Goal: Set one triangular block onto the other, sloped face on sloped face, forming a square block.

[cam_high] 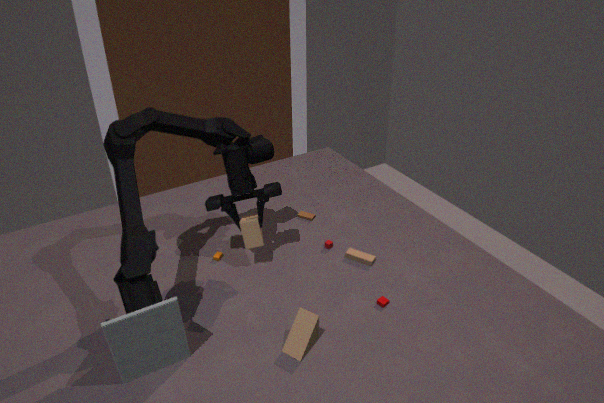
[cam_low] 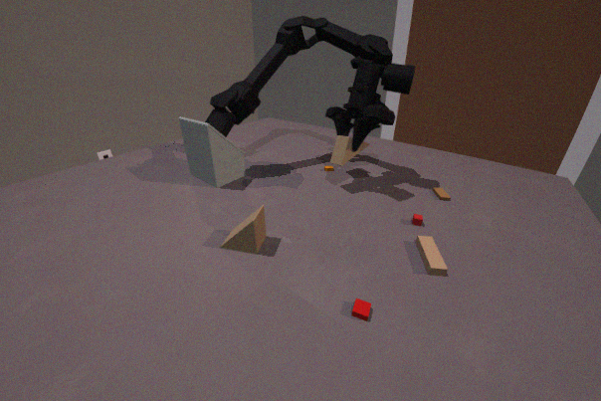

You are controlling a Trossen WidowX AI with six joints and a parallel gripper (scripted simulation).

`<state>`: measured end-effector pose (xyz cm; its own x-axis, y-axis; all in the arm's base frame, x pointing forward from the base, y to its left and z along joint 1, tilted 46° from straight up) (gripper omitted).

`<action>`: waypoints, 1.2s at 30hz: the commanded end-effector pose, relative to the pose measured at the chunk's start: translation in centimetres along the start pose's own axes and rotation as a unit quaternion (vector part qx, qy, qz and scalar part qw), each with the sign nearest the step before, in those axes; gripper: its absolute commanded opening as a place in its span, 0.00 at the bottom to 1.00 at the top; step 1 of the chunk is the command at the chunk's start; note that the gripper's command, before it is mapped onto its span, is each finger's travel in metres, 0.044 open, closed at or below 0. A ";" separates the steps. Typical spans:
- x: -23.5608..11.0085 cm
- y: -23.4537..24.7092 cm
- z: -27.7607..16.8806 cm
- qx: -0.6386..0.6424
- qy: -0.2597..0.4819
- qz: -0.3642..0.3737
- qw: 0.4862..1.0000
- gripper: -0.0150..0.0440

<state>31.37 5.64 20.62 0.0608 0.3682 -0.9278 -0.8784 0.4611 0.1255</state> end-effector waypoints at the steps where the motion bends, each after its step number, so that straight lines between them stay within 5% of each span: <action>1: 0.2 -0.4 -0.7 0.064 -0.030 0.023 0.997 0.25; 19: -0.4 -2.0 -3.4 0.313 -0.154 0.130 0.928 0.25; 36: 0.3 -4.2 -6.6 0.327 -0.149 0.119 0.926 0.25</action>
<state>31.92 -0.28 18.36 0.1170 0.6939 -0.7105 -0.4244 0.6817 0.5959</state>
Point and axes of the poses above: the point midway between the two fingers, 35 mm back from their tips, its own x axis out along the fingers, its own y axis across the jaws, z = x × y, the point moved 7 cm from there along -x, back along the fingers, and after that the axes turned 4 degrees about -x, right-handed, at the moved point
